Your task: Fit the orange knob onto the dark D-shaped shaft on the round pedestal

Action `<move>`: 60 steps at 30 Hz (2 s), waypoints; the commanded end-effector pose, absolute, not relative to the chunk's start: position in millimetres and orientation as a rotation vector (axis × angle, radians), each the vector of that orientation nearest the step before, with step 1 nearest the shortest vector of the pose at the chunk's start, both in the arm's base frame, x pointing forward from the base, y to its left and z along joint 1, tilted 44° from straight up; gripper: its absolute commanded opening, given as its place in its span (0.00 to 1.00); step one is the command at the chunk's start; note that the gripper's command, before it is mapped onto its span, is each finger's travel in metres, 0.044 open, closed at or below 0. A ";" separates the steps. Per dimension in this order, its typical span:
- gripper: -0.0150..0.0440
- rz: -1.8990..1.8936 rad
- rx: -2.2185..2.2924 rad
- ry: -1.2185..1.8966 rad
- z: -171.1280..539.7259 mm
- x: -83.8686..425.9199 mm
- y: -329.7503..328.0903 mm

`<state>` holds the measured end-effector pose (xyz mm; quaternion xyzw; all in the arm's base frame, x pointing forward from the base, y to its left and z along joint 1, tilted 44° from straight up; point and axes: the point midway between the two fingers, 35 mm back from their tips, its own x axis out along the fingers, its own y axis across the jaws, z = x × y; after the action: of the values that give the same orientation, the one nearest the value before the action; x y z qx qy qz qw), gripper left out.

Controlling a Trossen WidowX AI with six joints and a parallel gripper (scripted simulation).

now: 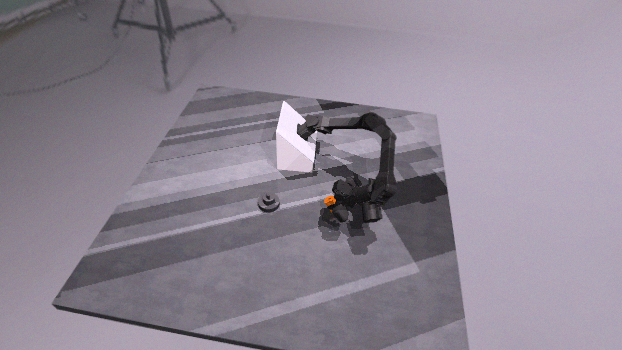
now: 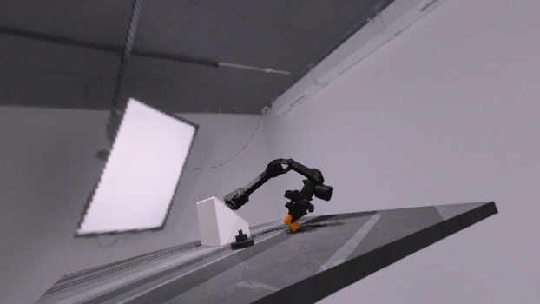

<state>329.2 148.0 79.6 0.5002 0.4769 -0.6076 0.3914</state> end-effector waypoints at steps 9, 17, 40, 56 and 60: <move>0.56 -1.636 1.087 1.085 84.0 333.9 157.8; 0.56 -1.630 1.090 1.082 86.6 334.8 160.2; 0.69 -1.624 1.094 1.089 87.9 334.2 161.0; 1.00 -1.624 1.094 1.089 87.9 334.2 161.0; 1.00 -1.624 1.094 1.089 87.9 334.2 161.0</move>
<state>334.2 161.2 88.0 0.4396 0.4374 -0.6522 0.4359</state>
